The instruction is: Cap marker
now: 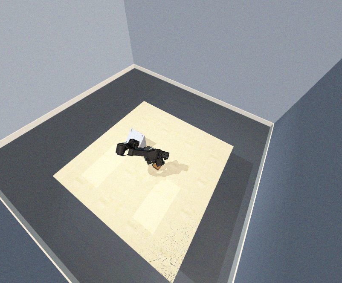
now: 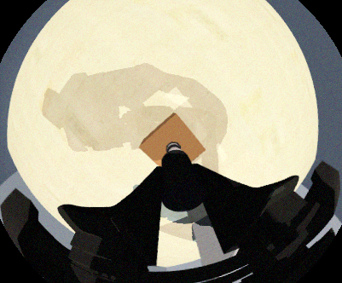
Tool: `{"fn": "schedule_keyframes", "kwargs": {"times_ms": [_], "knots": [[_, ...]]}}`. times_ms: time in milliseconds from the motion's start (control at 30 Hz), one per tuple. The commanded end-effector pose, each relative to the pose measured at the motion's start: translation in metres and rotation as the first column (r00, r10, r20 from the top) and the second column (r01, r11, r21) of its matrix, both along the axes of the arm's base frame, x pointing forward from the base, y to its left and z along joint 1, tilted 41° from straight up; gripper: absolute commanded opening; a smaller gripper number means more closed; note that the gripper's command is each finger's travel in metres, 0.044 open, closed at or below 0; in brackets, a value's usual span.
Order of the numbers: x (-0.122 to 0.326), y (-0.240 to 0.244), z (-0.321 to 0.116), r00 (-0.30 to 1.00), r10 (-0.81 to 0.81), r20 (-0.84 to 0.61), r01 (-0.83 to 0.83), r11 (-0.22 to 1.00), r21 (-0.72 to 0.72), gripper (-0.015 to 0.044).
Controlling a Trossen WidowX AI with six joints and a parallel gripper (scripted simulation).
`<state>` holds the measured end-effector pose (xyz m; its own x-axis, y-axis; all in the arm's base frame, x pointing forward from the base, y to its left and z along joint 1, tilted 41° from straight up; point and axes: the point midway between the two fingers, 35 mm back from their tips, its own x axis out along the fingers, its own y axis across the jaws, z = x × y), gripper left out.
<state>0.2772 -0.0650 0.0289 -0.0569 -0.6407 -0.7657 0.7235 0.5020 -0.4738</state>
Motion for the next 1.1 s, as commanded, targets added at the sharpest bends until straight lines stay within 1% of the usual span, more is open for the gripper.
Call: {"fn": "schedule_keyframes", "kwargs": {"times_ms": [0, 567, 1067], "knots": [[-0.0018, -0.0051, -0.0063, 1.0, 0.005, -0.008, -0.005, 1.0, -0.006, 0.0], [-0.0032, -0.012, -0.0137, 1.0, 0.004, -0.008, -0.004, 1.0, -0.007, 0.0], [-0.0033, -0.0113, -0.0135, 1.0, 0.0, -0.006, 0.0, 1.0, -0.003, 0.0394]]}}
